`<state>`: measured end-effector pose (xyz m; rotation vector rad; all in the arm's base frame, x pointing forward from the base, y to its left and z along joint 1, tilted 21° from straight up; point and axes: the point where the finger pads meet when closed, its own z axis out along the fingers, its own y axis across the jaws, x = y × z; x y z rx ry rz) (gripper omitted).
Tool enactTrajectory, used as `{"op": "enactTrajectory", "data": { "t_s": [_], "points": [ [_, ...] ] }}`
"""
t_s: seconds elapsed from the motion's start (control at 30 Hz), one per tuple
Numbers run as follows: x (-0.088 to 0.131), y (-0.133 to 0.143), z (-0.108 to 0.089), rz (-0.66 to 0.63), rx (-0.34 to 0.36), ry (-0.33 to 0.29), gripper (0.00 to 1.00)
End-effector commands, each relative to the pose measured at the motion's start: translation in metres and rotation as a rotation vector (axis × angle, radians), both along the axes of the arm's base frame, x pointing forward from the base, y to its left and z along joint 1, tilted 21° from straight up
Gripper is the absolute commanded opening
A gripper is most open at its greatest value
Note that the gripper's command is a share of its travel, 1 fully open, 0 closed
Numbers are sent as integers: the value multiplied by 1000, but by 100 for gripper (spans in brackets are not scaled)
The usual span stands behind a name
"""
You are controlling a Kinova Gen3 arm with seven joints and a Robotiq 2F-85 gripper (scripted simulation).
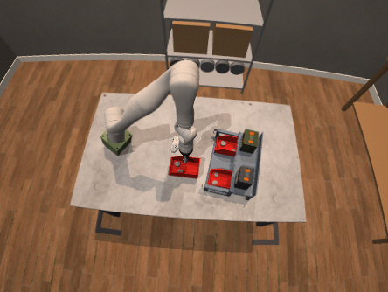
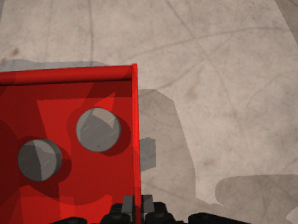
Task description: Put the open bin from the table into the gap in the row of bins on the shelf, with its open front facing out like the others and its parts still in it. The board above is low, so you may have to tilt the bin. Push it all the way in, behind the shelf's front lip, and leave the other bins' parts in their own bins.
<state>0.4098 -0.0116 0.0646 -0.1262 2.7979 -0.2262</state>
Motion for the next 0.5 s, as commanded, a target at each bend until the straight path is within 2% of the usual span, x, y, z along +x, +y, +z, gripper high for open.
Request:
{"op": "enactTrajectory", "data": {
  "t_s": [0.0,0.47],
  "points": [
    [-2,-2,2,0,-2,1,10],
    [-5,-3,7,0,-2,1,10]
  ]
}}
